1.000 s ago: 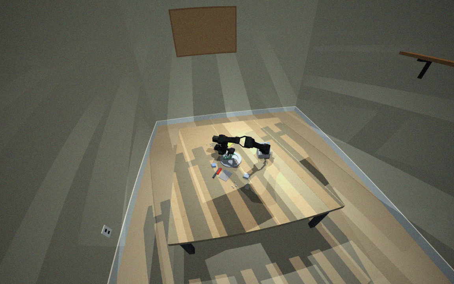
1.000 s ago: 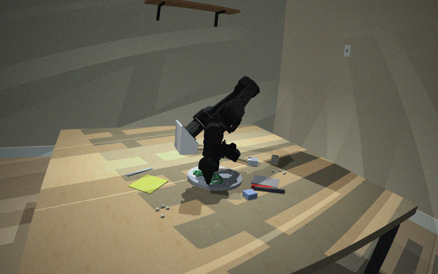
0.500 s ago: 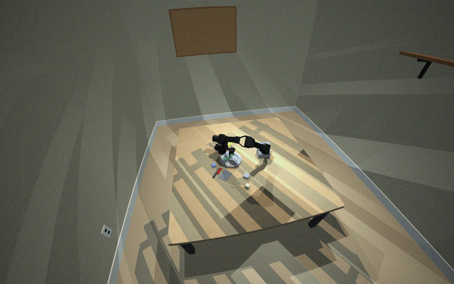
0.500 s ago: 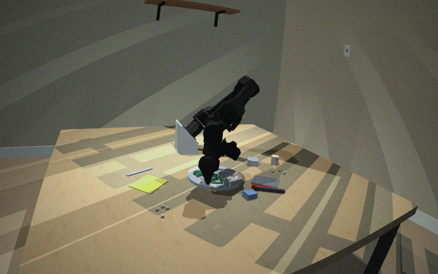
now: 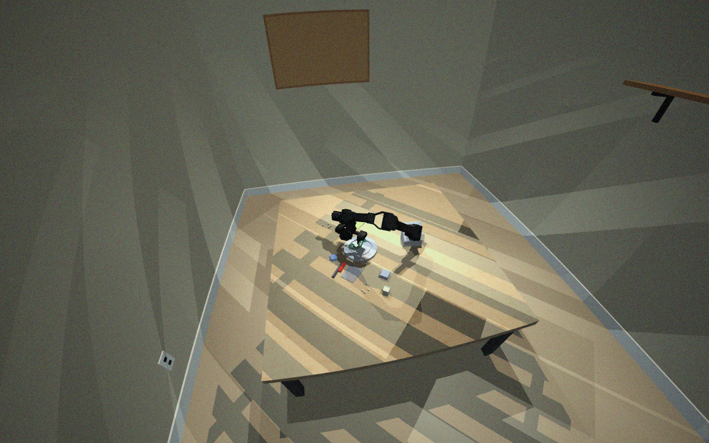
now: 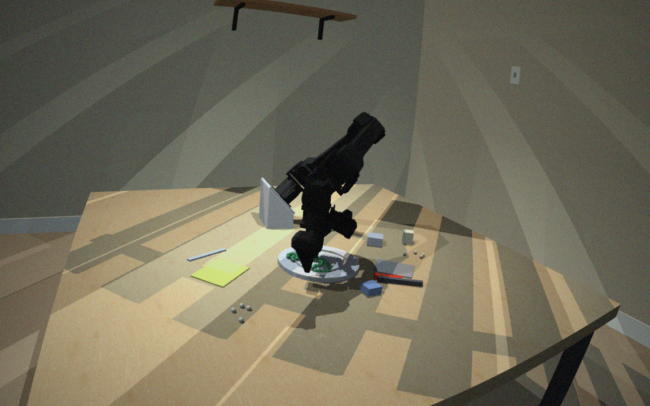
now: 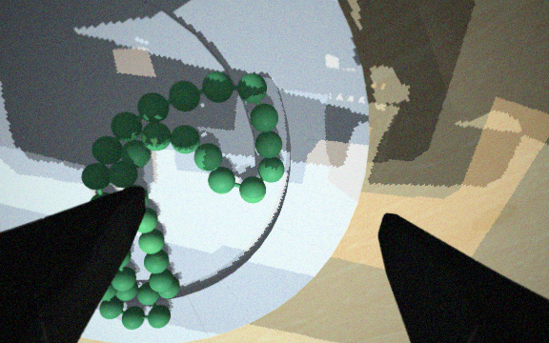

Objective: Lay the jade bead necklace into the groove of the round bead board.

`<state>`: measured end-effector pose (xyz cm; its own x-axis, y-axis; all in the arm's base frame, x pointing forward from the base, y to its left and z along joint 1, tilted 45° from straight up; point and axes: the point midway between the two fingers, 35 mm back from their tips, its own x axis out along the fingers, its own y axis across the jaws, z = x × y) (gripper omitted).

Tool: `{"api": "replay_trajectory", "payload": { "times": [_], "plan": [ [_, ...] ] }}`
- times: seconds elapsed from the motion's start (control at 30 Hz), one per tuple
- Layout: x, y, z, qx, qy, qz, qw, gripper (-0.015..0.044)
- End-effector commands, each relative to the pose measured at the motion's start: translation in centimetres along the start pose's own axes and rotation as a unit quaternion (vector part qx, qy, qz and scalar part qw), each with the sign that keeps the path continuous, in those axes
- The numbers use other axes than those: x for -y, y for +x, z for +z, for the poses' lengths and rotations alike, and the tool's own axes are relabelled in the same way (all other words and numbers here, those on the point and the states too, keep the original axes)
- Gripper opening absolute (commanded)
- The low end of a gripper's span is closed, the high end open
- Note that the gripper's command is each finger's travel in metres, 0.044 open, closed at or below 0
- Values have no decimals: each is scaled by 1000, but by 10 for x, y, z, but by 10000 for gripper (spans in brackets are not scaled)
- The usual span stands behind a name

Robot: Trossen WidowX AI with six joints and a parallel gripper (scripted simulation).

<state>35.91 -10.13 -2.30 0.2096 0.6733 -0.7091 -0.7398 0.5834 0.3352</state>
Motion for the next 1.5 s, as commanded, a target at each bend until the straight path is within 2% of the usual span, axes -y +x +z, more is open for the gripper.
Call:
{"api": "replay_trajectory", "payload": {
  "times": [0.0, 0.1, 0.23, 0.43, 0.77, 0.97, 1.07, 1.47],
  "plan": [
    [-3, -6, 8, -1, 112, -2, 994, 309],
    [-7, -11, 16, 0, 248, -2, 969, 230],
    [-12, -19, 26, 0, 422, -2, 907, 125],
    [-20, -28, 40, 0, 628, -1, 778, 120],
    [-20, -29, 40, 0, 634, -1, 773, 120],
    [-20, -13, 40, 0, 634, -1, 773, 120],
    [-17, -21, 40, 3, 632, -5, 775, 120],
    [-18, -3, 40, 2, 633, -3, 774, 120]
  ]
}}
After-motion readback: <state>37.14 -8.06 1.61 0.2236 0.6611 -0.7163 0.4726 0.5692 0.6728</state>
